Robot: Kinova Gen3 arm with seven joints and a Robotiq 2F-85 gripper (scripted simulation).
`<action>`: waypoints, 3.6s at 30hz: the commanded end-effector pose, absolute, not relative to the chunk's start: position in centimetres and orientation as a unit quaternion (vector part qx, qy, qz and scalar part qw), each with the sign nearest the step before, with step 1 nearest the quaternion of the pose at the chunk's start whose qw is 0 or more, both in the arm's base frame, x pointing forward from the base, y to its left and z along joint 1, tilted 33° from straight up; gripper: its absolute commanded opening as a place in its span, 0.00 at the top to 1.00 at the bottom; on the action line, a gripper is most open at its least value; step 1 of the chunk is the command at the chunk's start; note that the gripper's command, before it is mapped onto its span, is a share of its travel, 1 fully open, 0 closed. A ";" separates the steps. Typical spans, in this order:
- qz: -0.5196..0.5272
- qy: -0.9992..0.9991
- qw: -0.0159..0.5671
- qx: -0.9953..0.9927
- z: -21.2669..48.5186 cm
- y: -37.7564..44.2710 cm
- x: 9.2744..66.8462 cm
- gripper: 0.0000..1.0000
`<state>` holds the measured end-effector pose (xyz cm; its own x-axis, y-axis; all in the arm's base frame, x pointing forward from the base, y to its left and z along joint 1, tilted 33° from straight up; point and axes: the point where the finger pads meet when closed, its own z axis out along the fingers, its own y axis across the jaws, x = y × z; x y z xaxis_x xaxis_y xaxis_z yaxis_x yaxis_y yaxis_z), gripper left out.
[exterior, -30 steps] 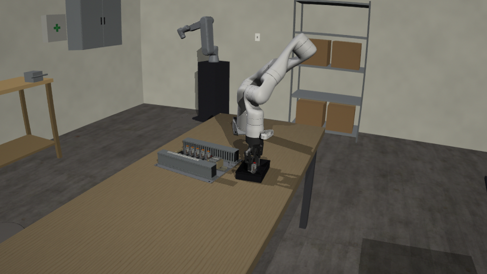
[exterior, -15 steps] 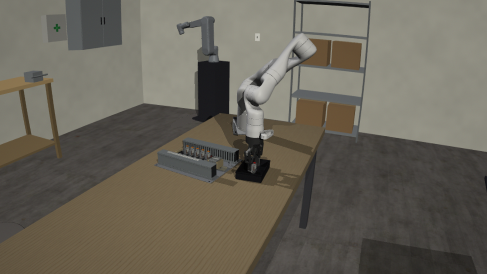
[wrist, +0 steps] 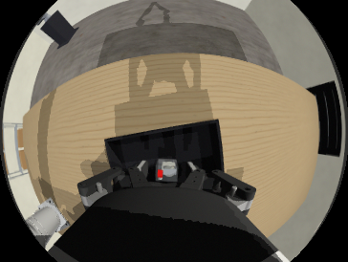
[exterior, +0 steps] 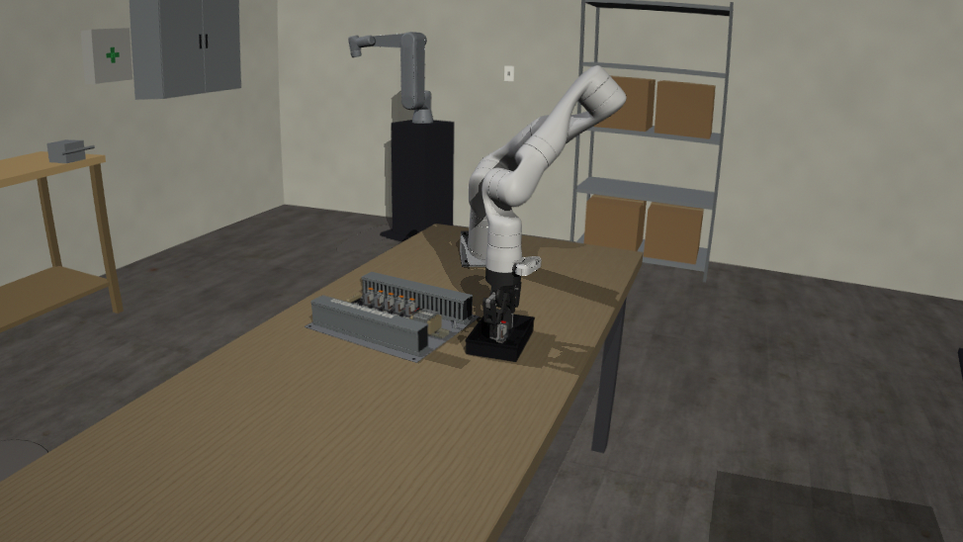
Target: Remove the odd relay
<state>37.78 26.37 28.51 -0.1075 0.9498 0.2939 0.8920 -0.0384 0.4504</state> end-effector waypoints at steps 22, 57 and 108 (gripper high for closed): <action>0.276 0.691 0.052 0.666 28.8 26.3 37.7 0.39; 0.276 0.691 0.052 0.666 29.8 25.9 37.2 0.39; 0.276 0.691 0.052 0.666 31.3 25.4 36.4 0.39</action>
<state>36.39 25.33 31.23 -0.1066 0.9498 0.2940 0.8920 -0.0393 0.4503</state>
